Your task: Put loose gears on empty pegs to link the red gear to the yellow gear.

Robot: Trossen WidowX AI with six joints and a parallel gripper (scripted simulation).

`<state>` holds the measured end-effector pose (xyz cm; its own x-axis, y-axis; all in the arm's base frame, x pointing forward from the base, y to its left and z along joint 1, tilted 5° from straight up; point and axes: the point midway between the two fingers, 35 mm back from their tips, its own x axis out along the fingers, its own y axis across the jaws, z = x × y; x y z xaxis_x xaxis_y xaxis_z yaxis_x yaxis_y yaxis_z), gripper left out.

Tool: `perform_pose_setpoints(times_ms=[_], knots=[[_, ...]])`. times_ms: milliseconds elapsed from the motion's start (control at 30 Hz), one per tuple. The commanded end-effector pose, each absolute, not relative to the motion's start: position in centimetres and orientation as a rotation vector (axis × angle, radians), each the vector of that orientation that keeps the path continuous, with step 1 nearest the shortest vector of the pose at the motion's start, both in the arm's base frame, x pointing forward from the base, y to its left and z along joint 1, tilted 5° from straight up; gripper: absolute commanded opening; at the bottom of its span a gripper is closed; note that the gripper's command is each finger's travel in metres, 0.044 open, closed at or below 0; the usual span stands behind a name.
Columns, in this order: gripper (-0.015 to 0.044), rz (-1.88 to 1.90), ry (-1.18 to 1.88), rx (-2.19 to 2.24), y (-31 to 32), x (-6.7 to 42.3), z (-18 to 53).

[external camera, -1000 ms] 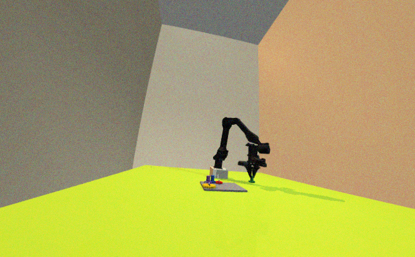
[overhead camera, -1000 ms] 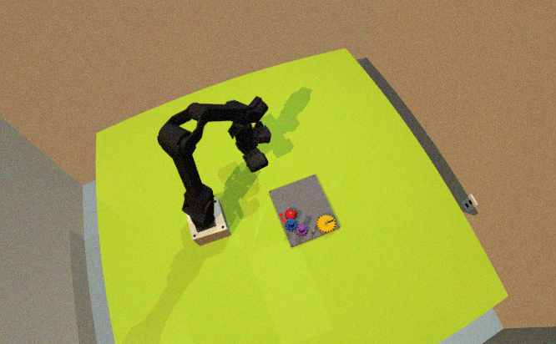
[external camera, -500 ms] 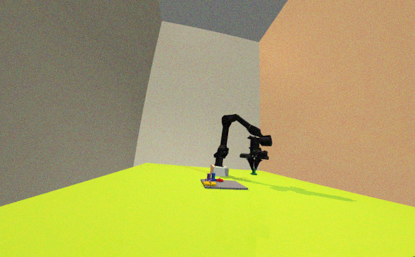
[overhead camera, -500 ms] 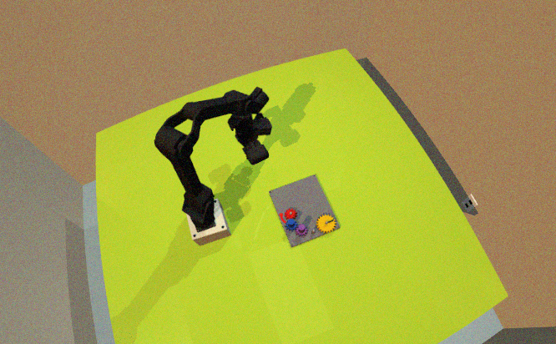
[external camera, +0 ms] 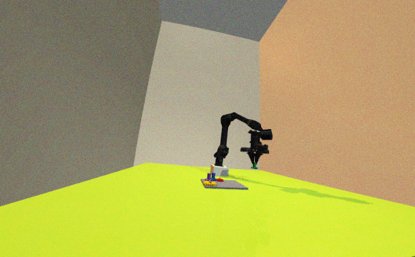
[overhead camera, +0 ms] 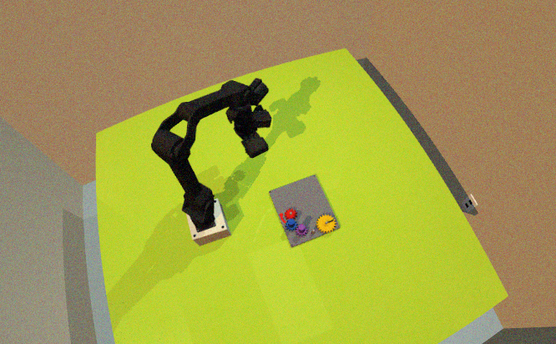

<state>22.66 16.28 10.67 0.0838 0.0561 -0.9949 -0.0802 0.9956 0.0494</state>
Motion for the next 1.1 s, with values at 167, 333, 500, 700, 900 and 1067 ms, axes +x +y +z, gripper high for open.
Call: perform_pose_setpoints(times_ms=[167,333,500,700,900,1067], knots=[[0.0000,0.105,1.477,-0.021,16.0,22.5,13.1],[0.0000,0.106,1.477,-0.023,15.8,22.3,14.4],[0.0000,0.106,1.477,-0.023,15.6,22.0,15.6],[0.0000,0.105,1.478,-0.022,15.4,21.7,16.7],[0.0000,0.102,1.476,-0.021,14.8,22.4,16.5],[0.0000,0.098,1.475,-0.019,14.1,23.2,16.3]])
